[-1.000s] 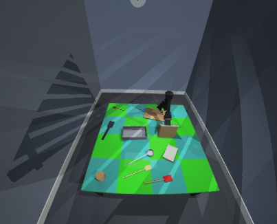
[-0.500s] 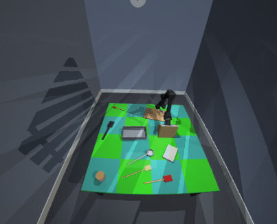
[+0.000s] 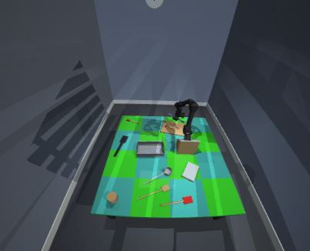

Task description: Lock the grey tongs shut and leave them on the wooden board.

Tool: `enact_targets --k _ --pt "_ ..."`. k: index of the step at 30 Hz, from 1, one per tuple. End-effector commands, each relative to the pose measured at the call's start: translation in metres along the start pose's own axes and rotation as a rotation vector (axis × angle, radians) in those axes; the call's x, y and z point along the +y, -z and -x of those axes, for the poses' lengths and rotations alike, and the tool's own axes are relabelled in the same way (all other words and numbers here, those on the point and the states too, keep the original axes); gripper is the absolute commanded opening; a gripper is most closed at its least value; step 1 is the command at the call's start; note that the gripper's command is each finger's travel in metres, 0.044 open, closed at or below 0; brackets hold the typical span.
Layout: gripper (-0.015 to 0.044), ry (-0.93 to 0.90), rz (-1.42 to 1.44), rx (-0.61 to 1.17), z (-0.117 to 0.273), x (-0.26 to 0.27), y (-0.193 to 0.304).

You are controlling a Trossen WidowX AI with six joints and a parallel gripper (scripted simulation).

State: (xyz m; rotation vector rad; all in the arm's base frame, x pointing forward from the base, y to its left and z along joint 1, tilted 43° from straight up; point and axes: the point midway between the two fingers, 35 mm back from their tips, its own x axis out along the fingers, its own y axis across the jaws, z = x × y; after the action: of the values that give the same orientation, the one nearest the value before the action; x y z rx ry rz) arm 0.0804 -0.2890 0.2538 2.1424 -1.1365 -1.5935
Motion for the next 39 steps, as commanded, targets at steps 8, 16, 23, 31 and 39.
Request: enact_targets --k 8,16,23,31,39 --pt "-0.015 -0.039 0.026 -0.074 0.013 0.003 0.0" --pt "-0.015 -0.038 0.026 -0.074 0.005 0.004 0.001" --pt "-0.015 -0.038 0.025 -0.074 -0.006 0.005 0.002" --pt "-0.015 -0.038 0.025 -0.074 -0.019 0.006 0.002" --pt "-0.015 -0.037 0.025 -0.074 -0.033 0.007 0.002"
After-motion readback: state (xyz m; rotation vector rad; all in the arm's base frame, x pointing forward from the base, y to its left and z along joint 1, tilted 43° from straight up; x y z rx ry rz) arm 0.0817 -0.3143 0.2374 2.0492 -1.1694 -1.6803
